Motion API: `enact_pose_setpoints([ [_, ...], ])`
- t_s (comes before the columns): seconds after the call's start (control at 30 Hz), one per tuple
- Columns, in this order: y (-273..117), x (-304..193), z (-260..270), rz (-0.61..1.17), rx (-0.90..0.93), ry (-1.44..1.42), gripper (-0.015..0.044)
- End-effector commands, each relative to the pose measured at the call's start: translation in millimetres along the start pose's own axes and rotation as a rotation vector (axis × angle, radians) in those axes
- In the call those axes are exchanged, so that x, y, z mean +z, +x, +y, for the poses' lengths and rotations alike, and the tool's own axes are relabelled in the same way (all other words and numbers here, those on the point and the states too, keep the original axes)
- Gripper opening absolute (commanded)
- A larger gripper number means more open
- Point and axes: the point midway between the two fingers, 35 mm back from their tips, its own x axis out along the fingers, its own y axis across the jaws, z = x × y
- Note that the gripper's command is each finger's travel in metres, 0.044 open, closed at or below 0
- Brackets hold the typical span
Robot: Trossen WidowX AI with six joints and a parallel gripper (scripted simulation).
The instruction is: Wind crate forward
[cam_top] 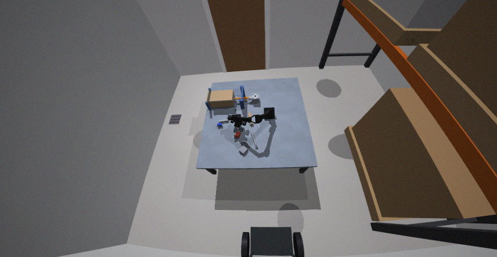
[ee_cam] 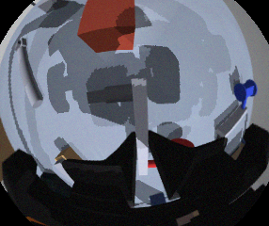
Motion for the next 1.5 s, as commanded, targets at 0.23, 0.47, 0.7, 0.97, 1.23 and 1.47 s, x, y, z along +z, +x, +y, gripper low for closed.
enact_pose_setpoints([
  [0.23, -134, -3, -3, -0.013, -0.045, 0.04, 0.0],
  [0.47, -149, -3, 1, -0.016, -0.048, 0.046, 0.0],
  [0.7, -149, -3, 1, -0.016, -0.048, 0.046, 0.0],
  [0.97, -149, -3, 1, -0.016, -0.048, 0.046, 0.0],
  [1.23, -146, -3, 1, -0.019, -0.041, 0.053, 0.0],
  [1.47, -155, -61, -15, 0.011, -0.064, 0.275, 0.0],
])
